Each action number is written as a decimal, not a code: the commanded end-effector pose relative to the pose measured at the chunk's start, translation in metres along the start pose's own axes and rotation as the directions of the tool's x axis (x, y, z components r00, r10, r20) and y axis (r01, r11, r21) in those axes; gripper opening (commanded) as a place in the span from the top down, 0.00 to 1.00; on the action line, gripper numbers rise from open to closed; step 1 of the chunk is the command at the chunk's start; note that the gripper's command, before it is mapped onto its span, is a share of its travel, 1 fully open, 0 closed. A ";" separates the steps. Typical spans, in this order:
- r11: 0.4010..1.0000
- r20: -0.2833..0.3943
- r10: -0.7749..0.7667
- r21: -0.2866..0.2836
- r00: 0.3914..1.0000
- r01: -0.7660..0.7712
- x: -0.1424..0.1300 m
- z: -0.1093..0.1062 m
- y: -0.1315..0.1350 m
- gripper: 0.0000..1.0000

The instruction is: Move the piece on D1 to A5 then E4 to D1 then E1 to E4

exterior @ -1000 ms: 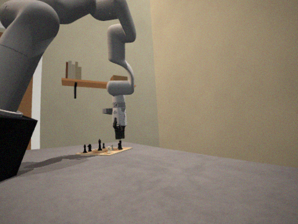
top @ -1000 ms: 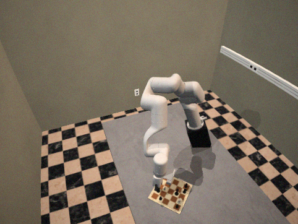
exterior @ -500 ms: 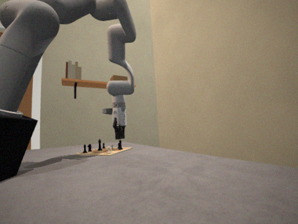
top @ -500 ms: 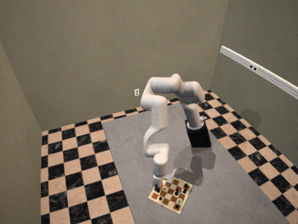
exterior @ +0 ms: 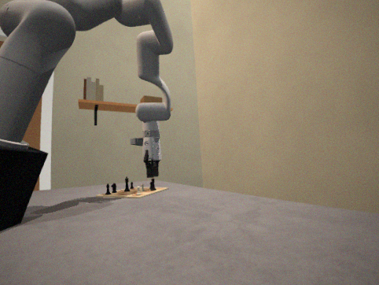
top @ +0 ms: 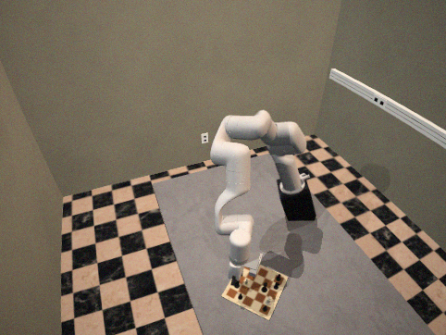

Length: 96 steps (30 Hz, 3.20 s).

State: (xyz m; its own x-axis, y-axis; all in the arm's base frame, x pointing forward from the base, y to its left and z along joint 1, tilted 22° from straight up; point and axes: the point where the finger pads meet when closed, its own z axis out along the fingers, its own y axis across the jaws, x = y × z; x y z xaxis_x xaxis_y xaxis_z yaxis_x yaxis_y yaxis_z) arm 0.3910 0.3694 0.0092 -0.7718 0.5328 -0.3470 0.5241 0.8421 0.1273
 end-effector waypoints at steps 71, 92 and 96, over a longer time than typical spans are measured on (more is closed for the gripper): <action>1.000 0.000 0.000 -0.004 1.000 0.000 0.000 0.037 0.002 1.00; 1.000 0.000 0.000 -0.004 1.000 0.000 0.000 0.037 0.002 1.00; 1.000 0.000 0.000 -0.004 1.000 0.000 0.000 0.036 0.002 1.00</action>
State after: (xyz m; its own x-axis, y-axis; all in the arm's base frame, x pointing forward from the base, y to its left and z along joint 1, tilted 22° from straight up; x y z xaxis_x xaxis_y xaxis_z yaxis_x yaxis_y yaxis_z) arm 0.4047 0.3661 -0.0262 -0.7718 0.5328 -0.3470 0.5241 0.8421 0.1270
